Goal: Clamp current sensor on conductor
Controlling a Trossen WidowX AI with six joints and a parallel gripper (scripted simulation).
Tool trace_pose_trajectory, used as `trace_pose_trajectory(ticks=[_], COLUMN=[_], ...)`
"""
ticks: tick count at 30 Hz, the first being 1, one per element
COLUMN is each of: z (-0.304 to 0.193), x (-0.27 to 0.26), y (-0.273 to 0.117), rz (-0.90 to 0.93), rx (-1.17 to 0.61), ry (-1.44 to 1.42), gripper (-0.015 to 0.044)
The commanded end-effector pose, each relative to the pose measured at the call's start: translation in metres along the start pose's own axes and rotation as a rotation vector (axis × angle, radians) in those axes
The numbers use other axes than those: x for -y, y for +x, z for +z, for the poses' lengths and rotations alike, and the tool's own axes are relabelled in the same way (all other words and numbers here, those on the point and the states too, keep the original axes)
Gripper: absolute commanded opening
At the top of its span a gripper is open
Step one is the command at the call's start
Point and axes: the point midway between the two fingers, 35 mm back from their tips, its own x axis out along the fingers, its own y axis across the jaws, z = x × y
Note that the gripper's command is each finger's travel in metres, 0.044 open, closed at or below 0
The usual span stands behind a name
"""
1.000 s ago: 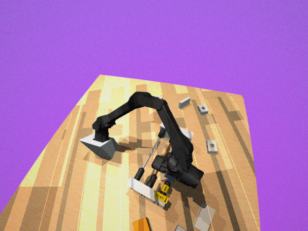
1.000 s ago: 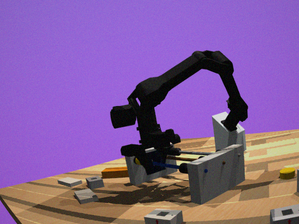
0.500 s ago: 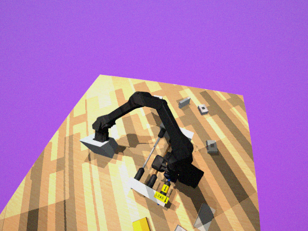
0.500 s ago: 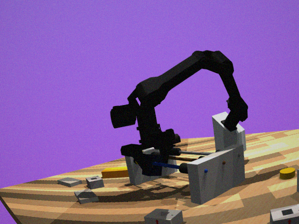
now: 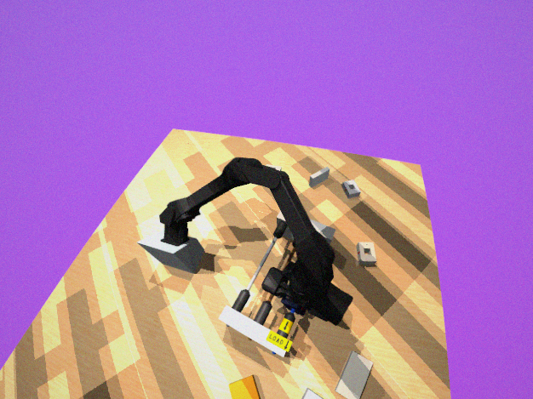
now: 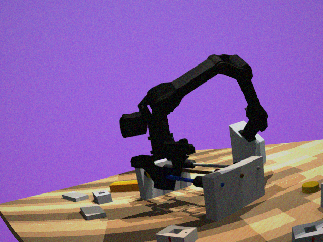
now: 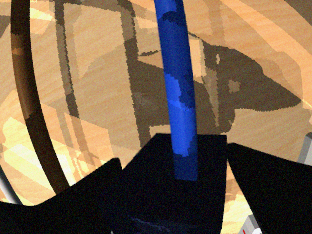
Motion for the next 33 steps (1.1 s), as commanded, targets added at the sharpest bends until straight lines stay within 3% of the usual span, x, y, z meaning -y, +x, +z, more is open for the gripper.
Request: trace_pose_trajectory(ticks=[1,9,17,27,33], z=[0.0008,0.0008,0.0005,0.0004,0.0002], x=[0.0011,0.0011,0.0000,0.0007,0.0052], y=[0.0008,0.0008,-0.0012,-0.0013,-0.0027], rz=[-0.002,-0.002,-0.003,0.008,0.110], rx=[0.000,0.000,0.000,-0.001,-0.001], ry=[-0.006,-0.006,-0.001,-0.001,0.001], gripper=[0.0269,0.0216,0.0006,0.0000,0.0000])
